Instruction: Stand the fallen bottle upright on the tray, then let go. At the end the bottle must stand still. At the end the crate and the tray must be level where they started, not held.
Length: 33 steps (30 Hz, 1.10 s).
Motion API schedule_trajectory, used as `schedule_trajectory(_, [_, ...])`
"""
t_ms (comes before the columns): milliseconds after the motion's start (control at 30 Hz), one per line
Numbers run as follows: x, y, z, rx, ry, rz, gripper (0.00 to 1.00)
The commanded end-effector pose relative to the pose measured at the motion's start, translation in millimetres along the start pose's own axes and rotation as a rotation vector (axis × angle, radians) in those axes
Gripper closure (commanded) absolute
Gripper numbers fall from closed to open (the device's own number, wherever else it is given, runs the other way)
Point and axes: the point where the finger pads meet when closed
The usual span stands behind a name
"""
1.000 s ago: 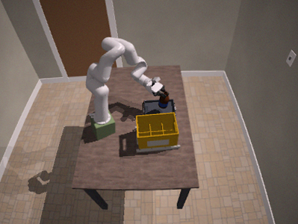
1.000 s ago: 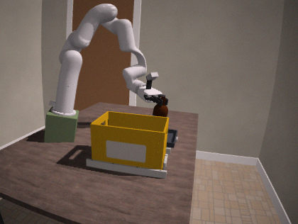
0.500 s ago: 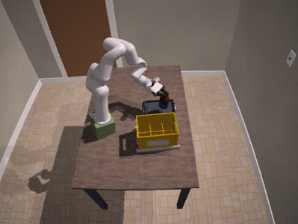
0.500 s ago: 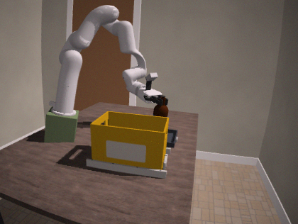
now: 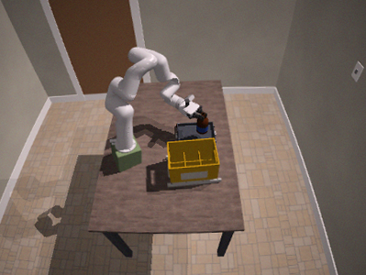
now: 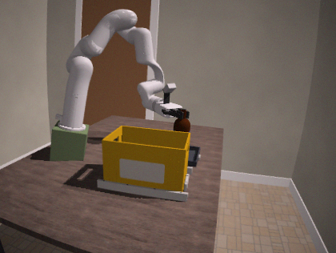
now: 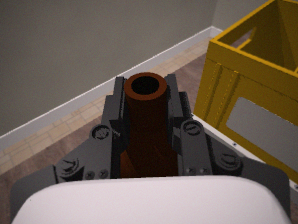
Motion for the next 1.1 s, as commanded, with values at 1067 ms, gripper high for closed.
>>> schedule_trajectory(1067, [-0.9,-0.8,-1.2,0.004,0.042,0.008,1.00])
Point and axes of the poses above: the point where the finger pads meet when closed, its own x axis out along the fingers, its own y axis across the jaws, z = x × y, and after that the axes turned 14 degrees about -x, right-handed
